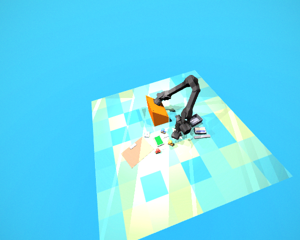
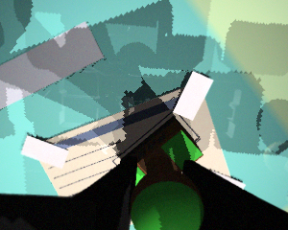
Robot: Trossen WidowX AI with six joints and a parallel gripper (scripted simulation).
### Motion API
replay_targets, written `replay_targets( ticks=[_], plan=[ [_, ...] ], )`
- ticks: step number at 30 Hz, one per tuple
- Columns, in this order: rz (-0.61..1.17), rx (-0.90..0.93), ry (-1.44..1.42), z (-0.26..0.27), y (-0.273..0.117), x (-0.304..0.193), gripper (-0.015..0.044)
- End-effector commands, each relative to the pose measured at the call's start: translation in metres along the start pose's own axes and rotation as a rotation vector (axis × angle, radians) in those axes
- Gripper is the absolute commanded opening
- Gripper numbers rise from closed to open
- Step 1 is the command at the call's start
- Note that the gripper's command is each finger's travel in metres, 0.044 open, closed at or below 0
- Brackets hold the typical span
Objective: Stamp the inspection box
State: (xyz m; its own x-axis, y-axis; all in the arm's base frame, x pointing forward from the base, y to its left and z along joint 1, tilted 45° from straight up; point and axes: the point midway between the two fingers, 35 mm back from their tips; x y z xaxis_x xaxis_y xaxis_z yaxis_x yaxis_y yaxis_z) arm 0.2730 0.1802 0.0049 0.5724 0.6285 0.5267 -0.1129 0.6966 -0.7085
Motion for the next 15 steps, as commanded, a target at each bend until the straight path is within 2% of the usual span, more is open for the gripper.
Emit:
replay_targets(
  ticks=[1,15],
  plan=[
    [0.000,0.002,-0.004,0.0001,-0.0014,-0.0002,0.0000],
    [0.001,0.002,-0.004,0.0000,-0.0083,-0.0002,0.0000]
  ],
)
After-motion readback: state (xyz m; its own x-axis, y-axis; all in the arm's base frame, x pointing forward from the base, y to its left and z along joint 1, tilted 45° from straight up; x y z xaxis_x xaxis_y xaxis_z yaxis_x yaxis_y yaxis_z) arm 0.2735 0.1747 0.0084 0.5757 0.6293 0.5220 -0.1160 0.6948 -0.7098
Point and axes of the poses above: the point midway between the two fingers, 35 mm back from their tips, its own y axis out along the fingers, its own z axis across the jaws, x = y × z, and after that the axes turned 1 degree about -y, right-handed
